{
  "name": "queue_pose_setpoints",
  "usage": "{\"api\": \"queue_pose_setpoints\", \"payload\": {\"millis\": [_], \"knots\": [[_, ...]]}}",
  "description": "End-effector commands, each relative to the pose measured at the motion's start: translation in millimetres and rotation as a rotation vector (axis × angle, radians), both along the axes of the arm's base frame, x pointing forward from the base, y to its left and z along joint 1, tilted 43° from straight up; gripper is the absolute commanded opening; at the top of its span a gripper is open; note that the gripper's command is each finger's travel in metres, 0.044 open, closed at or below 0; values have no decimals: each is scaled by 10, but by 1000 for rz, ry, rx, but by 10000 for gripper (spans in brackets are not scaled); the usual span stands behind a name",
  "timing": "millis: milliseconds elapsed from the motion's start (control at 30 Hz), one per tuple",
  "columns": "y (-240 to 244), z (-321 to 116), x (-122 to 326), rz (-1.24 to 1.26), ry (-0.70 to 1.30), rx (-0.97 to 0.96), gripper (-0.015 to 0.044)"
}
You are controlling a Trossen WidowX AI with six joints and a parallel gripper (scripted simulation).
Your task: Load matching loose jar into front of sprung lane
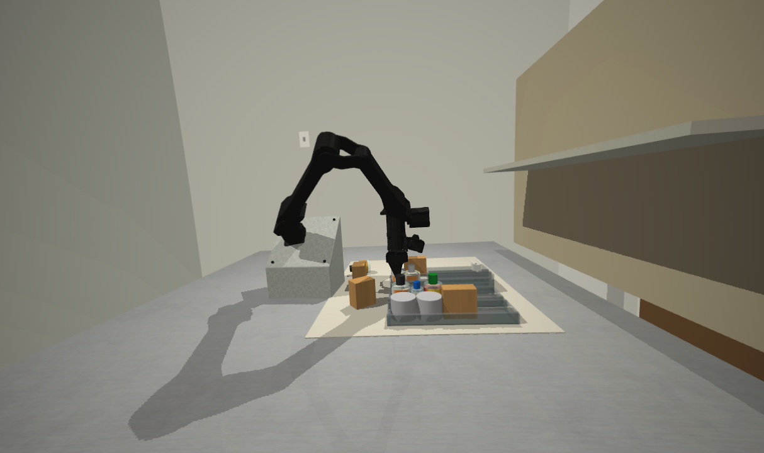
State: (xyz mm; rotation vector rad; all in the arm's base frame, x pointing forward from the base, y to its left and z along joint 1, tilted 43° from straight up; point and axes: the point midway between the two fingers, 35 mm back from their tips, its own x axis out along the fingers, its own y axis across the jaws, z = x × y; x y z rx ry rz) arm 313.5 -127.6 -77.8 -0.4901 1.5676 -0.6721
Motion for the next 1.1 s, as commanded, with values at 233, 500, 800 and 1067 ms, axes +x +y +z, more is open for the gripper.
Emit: {"api": "queue_pose_setpoints", "payload": {"millis": [233,500,800,1067], "knots": [[1,-1,-1,-1,-3,-3,105],[1,-1,-1,-1,-3,-3,303],[137,144,21,-1,-4,-2,303],[150,145,-53,-1,-3,-2,303]]}}
